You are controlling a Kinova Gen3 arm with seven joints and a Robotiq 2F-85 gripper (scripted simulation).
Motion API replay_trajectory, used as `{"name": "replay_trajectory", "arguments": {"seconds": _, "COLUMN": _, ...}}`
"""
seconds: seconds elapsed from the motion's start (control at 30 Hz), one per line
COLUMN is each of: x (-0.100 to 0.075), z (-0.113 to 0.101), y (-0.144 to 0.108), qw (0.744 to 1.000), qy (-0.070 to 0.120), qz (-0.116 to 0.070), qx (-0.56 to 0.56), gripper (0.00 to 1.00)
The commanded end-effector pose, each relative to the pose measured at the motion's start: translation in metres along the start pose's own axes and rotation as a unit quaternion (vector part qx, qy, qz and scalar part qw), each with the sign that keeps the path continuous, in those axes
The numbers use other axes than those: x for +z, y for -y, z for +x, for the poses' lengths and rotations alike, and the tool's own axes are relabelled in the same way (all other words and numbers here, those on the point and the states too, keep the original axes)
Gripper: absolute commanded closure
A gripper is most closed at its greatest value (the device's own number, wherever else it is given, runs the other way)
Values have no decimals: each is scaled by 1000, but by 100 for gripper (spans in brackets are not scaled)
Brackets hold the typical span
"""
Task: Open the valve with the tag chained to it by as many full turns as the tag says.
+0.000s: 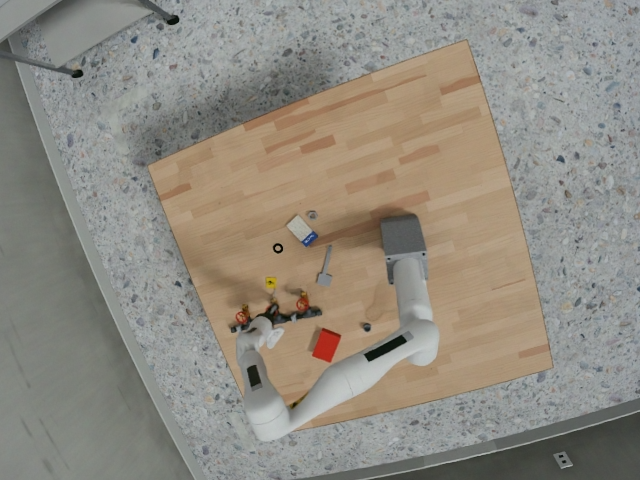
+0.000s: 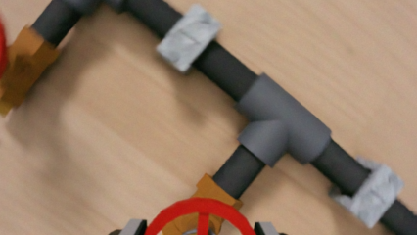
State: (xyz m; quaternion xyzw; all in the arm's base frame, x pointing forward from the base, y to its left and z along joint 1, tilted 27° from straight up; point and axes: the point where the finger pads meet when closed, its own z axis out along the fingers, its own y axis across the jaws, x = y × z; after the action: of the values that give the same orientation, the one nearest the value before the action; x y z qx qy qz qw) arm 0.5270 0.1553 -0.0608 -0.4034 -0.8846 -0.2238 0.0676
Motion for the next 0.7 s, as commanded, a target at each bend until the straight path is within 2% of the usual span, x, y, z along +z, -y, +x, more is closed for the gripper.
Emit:
{"name": "replay_trajectory", "arguments": {"seconds": 0.0, "x": -1, "z": -1, "y": 0, "qw": 997, "qy": 0, "qz": -3, "qx": -73, "gripper": 48}}
{"name": "replay_trajectory", "arguments": {"seconds": 0.07, "x": -1, "z": -1, "y": 0, "qw": 993, "qy": 0, "qz": -3, "qx": -120, "gripper": 48}}
{"name": "replay_trajectory", "arguments": {"seconds": 0.13, "x": -1, "z": -1, "y": 0, "qw": 993, "qy": 0, "qz": -3, "qx": -120, "gripper": 48}}
{"name": "replay_trajectory", "arguments": {"seconds": 0.3, "x": -1, "z": -1, "y": 0, "qw": 969, "qy": 0, "qz": -3, "qx": -245, "gripper": 48}}
{"name": "replay_trajectory", "arguments": {"seconds": 0.47, "x": -1, "z": -1, "y": 0, "qw": 927, "qy": 1, "qz": -3, "qx": -375, "gripper": 48}}
{"name": "replay_trajectory", "arguments": {"seconds": 0.63, "x": -1, "z": -1, "y": 0, "qw": 865, "qy": 1, "qz": -3, "qx": -501, "gripper": 48}}
{"name": "replay_trajectory", "arguments": {"seconds": 0.67, "x": -1, "z": -1, "y": 0, "qw": 865, "qy": 1, "qz": -3, "qx": -501, "gripper": 48}}
